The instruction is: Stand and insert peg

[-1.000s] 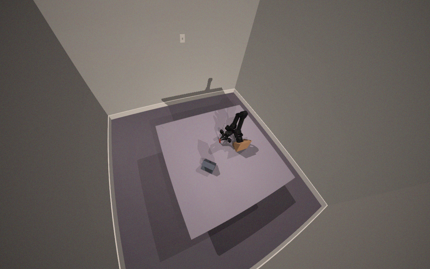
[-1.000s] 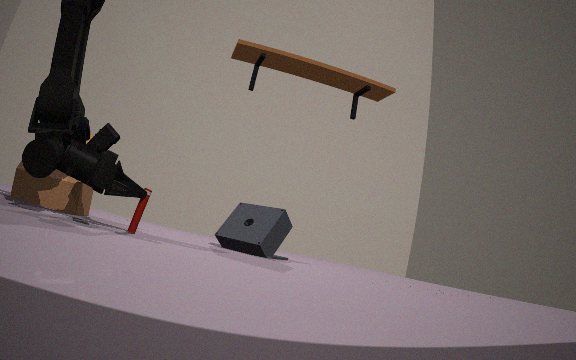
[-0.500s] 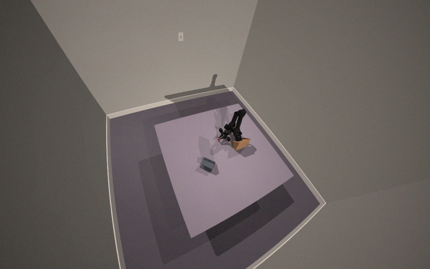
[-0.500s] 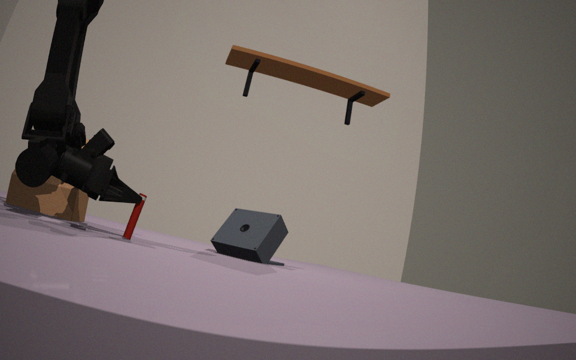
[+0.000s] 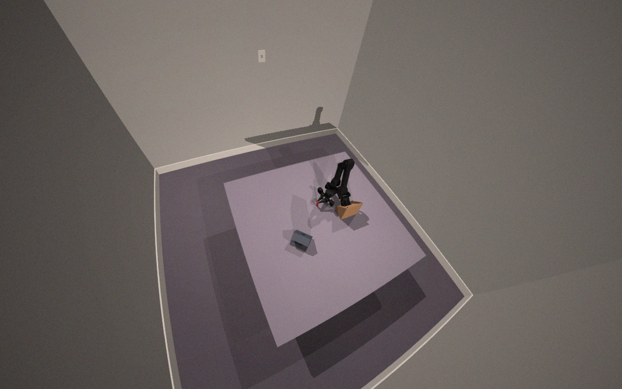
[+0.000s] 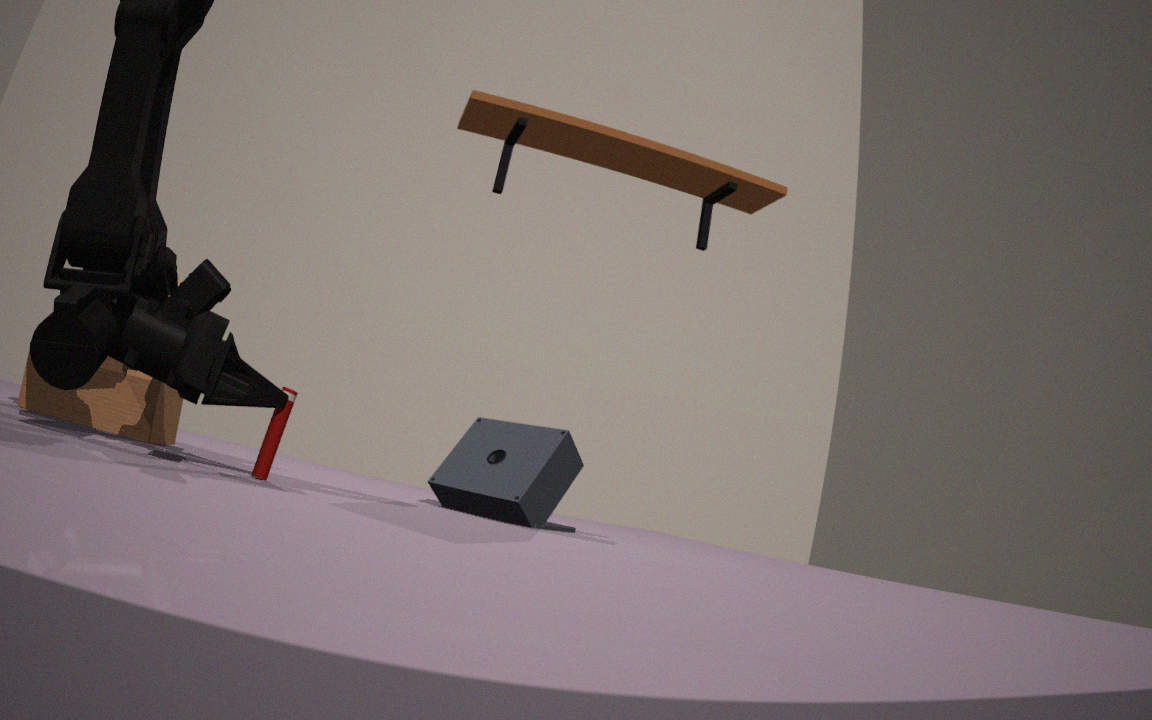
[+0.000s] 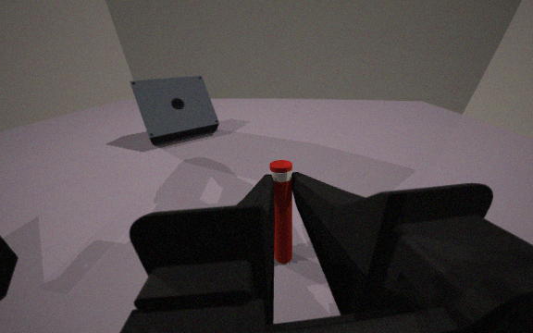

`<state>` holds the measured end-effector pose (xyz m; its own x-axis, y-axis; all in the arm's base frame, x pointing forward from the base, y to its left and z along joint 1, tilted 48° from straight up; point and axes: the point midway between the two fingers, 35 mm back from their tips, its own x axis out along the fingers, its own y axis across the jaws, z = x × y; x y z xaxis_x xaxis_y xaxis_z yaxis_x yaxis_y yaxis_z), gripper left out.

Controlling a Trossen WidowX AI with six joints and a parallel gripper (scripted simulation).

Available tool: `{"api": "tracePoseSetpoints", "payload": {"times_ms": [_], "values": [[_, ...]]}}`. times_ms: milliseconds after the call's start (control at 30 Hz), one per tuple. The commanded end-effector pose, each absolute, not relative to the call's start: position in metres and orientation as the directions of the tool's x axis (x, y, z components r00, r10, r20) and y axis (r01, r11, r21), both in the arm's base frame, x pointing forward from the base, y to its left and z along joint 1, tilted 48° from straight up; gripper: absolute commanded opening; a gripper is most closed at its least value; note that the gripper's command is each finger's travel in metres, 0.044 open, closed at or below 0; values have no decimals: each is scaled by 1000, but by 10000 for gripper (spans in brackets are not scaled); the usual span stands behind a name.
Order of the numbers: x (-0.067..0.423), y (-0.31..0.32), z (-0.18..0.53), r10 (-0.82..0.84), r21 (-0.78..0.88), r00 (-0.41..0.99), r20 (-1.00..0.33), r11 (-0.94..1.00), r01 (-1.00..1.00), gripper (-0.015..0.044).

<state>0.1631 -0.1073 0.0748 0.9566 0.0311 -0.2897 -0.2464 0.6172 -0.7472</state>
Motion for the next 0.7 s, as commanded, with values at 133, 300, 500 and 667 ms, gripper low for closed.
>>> {"api": "tracePoseSetpoints", "payload": {"times_ms": [133,300,500,667], "values": [[161,-109,74,34,-749,957,-287,615,-246,49],[161,-109,73,39,-752,958,-282,612,-246,49],[160,-109,73,44,-754,960,-277,609,-246,49],[159,-110,73,49,-757,961,-273,606,-246,49]]}}
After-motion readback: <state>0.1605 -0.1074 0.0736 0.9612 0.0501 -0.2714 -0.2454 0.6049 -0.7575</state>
